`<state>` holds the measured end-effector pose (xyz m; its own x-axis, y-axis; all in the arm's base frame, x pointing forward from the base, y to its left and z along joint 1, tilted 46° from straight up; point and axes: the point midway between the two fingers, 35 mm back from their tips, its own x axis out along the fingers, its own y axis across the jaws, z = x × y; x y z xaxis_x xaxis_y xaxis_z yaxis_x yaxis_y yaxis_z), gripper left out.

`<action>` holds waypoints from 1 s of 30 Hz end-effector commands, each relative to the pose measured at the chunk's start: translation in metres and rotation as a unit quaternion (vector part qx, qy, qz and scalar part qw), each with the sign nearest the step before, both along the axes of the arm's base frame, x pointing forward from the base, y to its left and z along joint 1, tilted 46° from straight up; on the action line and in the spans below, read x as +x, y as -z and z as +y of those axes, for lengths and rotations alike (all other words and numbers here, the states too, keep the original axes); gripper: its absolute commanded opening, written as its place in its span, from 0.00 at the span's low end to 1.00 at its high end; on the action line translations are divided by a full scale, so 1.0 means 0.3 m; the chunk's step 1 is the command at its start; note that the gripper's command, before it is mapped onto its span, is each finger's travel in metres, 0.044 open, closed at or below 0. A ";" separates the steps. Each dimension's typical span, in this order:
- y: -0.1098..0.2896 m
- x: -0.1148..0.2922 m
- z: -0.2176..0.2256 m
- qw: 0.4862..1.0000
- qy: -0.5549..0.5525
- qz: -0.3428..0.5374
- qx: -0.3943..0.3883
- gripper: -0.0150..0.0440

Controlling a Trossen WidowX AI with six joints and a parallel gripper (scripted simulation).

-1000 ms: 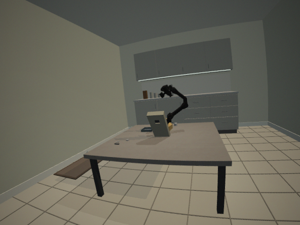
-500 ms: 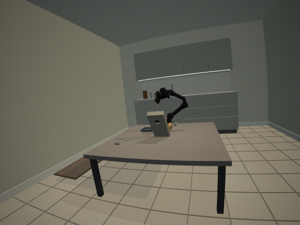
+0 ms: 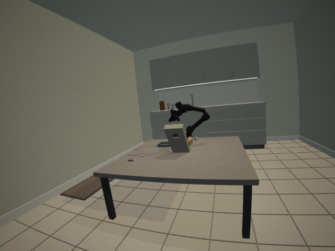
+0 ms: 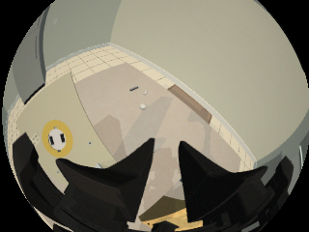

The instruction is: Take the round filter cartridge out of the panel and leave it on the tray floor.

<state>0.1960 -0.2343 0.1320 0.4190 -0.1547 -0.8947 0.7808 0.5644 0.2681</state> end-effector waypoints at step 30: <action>-0.082 0.256 0.352 0.890 -0.167 -0.339 0.255 0.45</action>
